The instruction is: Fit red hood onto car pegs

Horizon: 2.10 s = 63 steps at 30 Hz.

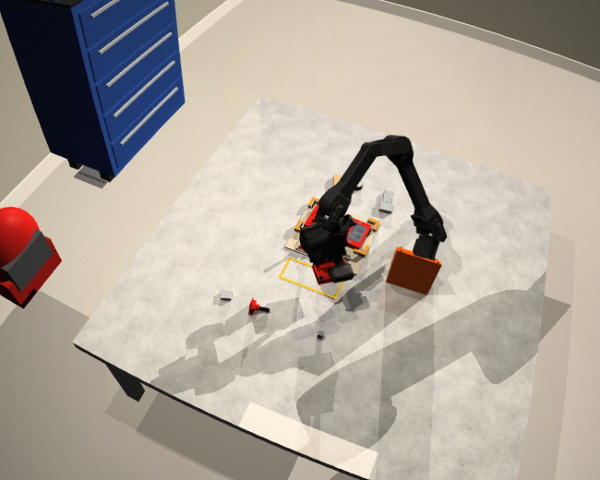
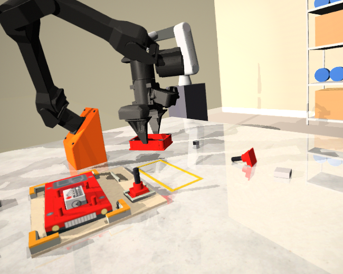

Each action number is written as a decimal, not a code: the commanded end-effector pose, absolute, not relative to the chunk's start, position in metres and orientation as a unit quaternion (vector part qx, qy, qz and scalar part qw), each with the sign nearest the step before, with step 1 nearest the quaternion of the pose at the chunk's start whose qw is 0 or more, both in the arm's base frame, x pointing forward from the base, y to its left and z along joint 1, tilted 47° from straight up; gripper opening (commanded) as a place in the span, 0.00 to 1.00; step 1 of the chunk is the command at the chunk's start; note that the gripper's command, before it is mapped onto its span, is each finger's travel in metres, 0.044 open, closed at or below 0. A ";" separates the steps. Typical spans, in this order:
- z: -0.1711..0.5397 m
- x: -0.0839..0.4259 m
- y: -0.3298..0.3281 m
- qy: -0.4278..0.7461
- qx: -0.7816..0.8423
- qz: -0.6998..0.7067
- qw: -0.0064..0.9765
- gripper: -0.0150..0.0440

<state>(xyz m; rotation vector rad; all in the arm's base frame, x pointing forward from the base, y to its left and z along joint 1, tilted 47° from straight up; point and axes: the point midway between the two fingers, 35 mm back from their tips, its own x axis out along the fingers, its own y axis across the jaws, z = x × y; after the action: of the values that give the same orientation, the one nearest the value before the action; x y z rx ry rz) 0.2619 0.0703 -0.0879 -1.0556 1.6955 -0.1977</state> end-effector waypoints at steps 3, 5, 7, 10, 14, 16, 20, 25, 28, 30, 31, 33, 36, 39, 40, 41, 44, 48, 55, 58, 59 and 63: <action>-0.078 0.264 0.080 0.711 -0.438 -0.083 0.544 0.25; -0.076 0.264 0.082 0.711 -0.438 -0.083 0.544 0.25; -0.074 0.264 0.084 0.711 -0.438 -0.083 0.544 0.25; -0.073 0.264 0.085 0.711 -0.438 -0.083 0.544 0.25; -0.077 0.263 0.082 0.713 -0.450 -0.073 0.533 0.25; -0.077 0.263 0.082 0.714 -0.460 -0.061 0.525 0.25; -0.077 0.263 0.082 0.716 -0.478 -0.035 0.508 0.25; -0.077 0.263 0.083 0.717 -0.500 -0.003 0.487 0.25; -0.076 0.263 0.083 0.716 -0.513 0.016 0.473 0.25; -0.076 0.262 0.083 0.716 -0.521 0.029 0.464 0.25; -0.076 0.262 0.083 0.716 -0.525 0.035 0.459 0.25; -0.076 0.262 0.083 0.715 -0.533 0.048 0.450 0.25; -0.076 0.262 0.083 0.713 -0.545 0.067 0.436 0.25; -0.076 0.262 0.083 0.711 -0.556 0.086 0.421 0.25; -0.076 0.262 0.083 0.711 -0.560 0.093 0.416 0.25; -0.076 0.262 0.083 0.710 -0.563 0.099 0.411 0.25; -0.076 0.262 0.083 0.707 -0.574 0.118 0.396 0.25; -0.076 0.262 0.083 0.702 -0.588 0.143 0.376 0.25; -0.076 0.262 0.084 0.692 -0.610 0.186 0.339 0.25; -0.076 0.262 0.084 0.687 -0.619 0.205 0.322 0.25; -0.076 0.262 0.084 0.685 -0.621 0.211 0.317 0.25; -0.076 0.262 0.084 0.677 -0.632 0.235 0.295 0.25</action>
<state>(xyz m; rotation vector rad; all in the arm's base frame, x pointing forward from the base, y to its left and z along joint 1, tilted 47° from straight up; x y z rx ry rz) 0.2624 0.0834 -0.0763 -1.6510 1.8014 0.5675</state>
